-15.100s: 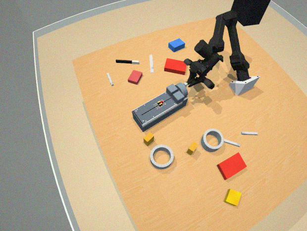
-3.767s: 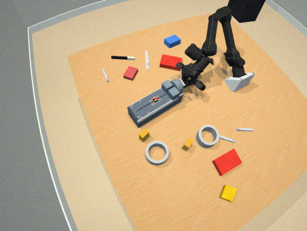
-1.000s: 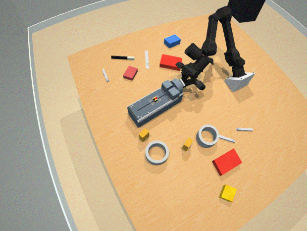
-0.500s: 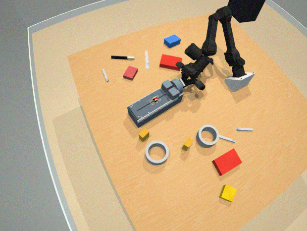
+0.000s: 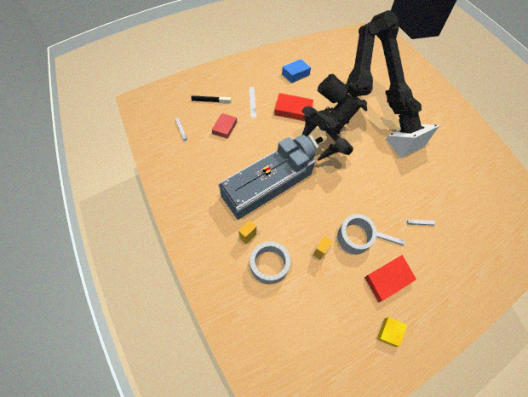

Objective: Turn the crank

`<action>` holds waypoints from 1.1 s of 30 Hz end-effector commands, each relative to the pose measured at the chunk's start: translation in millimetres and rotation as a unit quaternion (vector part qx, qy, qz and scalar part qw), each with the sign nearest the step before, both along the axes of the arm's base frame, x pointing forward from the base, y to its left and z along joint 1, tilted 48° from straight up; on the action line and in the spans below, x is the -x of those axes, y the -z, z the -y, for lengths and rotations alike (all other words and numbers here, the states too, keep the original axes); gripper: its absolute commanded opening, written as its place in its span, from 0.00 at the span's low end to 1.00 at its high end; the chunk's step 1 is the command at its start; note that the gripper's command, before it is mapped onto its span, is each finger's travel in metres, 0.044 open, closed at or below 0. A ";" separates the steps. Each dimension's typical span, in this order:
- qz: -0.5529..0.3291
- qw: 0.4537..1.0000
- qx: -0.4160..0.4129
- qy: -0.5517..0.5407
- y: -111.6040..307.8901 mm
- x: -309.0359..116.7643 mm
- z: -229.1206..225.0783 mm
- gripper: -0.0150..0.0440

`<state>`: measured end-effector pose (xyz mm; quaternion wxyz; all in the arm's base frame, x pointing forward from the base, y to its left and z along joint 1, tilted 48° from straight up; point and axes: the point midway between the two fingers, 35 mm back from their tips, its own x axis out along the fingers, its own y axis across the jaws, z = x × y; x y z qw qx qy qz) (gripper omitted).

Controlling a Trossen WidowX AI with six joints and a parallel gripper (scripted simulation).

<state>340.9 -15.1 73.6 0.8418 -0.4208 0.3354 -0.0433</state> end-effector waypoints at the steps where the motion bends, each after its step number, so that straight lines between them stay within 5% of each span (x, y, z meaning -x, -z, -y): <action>1: 0.000 1.000 0.000 0.001 -4.1 0.1 -4.6 1.00; 33: -0.006 1.000 -0.003 -0.003 -105.4 17.6 -121.7 1.00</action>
